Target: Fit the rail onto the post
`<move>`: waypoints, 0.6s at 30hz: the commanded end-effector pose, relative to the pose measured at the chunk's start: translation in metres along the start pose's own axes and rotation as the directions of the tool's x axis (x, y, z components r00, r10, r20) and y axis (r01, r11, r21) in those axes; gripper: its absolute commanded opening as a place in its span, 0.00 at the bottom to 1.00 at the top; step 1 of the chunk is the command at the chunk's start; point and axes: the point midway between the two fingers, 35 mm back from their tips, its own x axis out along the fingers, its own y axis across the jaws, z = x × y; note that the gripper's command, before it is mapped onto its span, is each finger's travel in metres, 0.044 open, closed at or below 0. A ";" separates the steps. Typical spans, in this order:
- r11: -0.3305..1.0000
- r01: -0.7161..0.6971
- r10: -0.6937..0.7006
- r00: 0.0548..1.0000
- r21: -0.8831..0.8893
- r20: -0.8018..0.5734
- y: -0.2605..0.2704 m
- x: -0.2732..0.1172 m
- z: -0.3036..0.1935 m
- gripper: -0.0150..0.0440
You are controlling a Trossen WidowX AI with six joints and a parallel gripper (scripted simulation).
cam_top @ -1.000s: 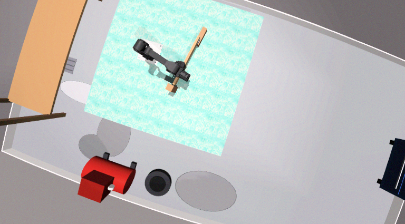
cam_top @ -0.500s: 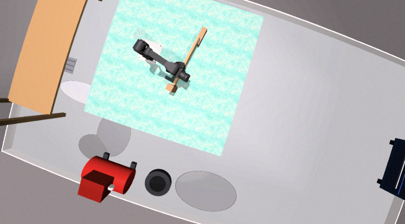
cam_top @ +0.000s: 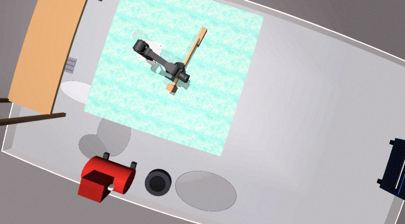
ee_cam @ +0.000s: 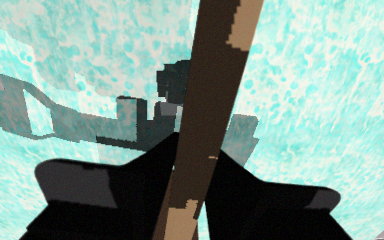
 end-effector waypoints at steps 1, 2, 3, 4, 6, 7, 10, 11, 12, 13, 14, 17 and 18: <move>1.000 0.000 0.000 1.000 -0.002 0.000 0.000 0.000 -0.002 0.25; 1.000 0.000 0.000 1.000 -0.002 0.000 0.000 0.000 -0.002 0.25; 1.000 0.000 0.000 1.000 -0.002 0.000 0.000 0.000 -0.002 0.25; 1.000 0.000 0.000 1.000 0.000 0.000 0.000 0.000 -0.001 0.30; 1.000 0.000 0.000 1.000 0.000 0.000 0.000 0.000 -0.001 0.39; 1.000 0.000 0.000 1.000 0.000 0.000 0.000 0.000 -0.001 0.43; 1.000 0.000 0.000 1.000 0.000 0.000 0.000 0.000 -0.001 0.57; 1.000 0.000 0.000 1.000 0.000 0.000 0.000 0.000 -0.001 0.61; 1.000 0.000 0.000 1.000 0.000 0.000 0.000 0.000 -0.001 0.65; 1.000 0.000 0.000 1.000 0.000 0.000 0.000 0.000 -0.001 0.70; 1.000 0.000 0.000 1.000 0.000 0.000 0.000 0.000 -0.001 0.74; 1.000 0.000 0.000 1.000 0.000 0.000 0.000 0.000 -0.001 0.88; 1.000 0.000 0.000 1.000 0.000 0.000 0.000 0.000 -0.001 0.92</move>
